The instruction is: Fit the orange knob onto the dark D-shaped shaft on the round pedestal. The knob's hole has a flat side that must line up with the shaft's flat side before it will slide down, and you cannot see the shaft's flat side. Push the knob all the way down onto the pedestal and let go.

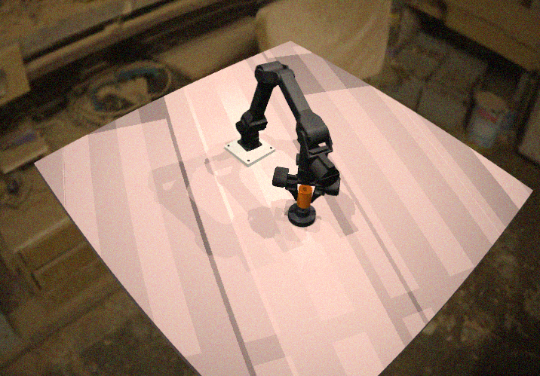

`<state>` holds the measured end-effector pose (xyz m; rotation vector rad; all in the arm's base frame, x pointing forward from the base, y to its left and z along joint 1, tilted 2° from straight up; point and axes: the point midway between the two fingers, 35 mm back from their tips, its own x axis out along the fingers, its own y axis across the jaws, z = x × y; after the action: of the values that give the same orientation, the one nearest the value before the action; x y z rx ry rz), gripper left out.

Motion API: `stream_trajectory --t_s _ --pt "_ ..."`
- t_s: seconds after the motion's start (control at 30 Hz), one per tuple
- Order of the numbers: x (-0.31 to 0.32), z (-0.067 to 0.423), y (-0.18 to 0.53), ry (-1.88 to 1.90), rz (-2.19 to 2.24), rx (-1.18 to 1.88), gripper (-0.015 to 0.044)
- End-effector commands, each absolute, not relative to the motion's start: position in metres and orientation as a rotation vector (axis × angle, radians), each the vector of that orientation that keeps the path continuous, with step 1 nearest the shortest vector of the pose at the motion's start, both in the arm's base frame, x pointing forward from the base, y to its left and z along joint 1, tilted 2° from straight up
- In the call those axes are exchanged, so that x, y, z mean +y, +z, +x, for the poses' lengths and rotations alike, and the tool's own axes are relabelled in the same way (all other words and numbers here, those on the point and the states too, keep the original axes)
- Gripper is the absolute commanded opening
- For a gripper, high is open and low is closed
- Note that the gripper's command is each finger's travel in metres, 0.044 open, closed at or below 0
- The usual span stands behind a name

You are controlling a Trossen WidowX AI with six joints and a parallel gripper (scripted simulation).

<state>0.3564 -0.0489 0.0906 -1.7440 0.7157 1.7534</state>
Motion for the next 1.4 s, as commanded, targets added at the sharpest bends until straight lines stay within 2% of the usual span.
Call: stream_trajectory --t_s 0.0,0.77,1.0,1.37 --pt "-0.0493 0.3568 0.0903 1.758 -1.751 0.711 0.0000" --pt "-0.0493 0.3568 0.0949 1.758 -1.751 0.711 0.0000" --pt "-0.0493 0.3568 0.0938 1.884 -1.880 0.552 0.0000" --pt "-0.0491 0.3565 0.0896 1.890 -1.886 0.543 0.0000"
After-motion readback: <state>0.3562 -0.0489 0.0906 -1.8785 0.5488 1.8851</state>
